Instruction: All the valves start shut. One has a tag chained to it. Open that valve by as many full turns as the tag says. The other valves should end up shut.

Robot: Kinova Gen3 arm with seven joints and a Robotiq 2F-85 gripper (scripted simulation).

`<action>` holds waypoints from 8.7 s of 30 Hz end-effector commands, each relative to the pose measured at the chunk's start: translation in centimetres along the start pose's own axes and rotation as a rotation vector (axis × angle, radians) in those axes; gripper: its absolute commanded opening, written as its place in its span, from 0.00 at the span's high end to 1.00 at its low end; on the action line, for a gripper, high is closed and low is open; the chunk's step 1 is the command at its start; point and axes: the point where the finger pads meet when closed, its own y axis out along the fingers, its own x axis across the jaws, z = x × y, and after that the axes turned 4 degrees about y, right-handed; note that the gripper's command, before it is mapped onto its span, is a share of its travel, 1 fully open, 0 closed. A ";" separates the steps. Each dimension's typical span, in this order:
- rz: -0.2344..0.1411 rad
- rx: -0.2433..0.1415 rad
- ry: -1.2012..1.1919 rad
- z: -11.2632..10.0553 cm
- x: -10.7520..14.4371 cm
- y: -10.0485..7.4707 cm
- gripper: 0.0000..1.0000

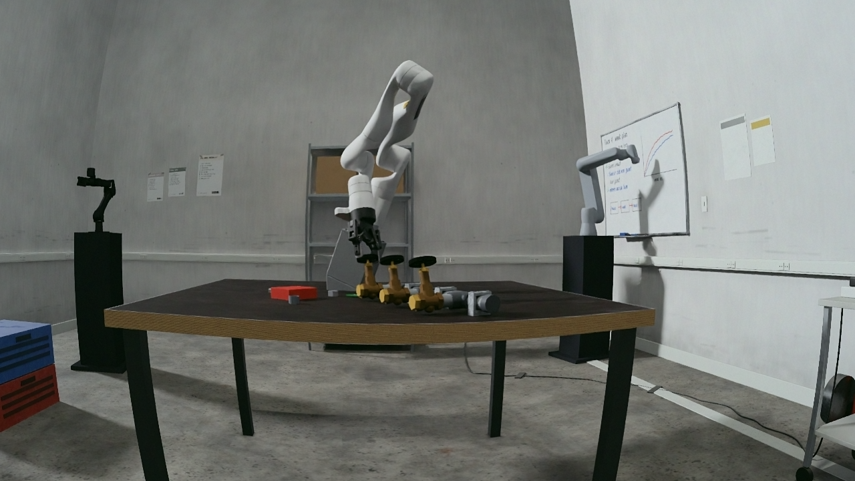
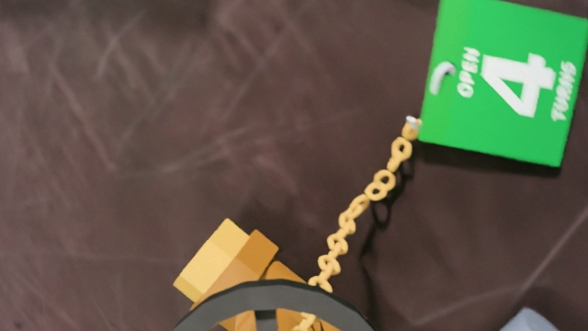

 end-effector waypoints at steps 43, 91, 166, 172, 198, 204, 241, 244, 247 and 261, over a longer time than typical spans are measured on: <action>0.001 0.002 1.576 0.0 -0.1 0.0 0.00; 0.002 0.002 2.493 0.0 -0.1 0.0 0.00; 0.001 0.002 2.060 0.0 -0.1 0.0 0.32; 0.001 0.002 1.869 0.0 -0.1 0.0 0.32; 0.000 0.002 0.922 0.0 -0.1 0.0 0.32; 0.000 0.002 0.758 0.0 -0.1 0.0 0.32; -0.001 0.001 -0.276 0.0 -0.1 0.0 0.32; -0.001 0.001 -0.325 0.0 -0.1 0.0 0.32; -0.001 0.001 -0.366 0.0 -0.1 0.0 0.32; -0.001 0.001 -0.456 0.0 -0.1 0.0 0.32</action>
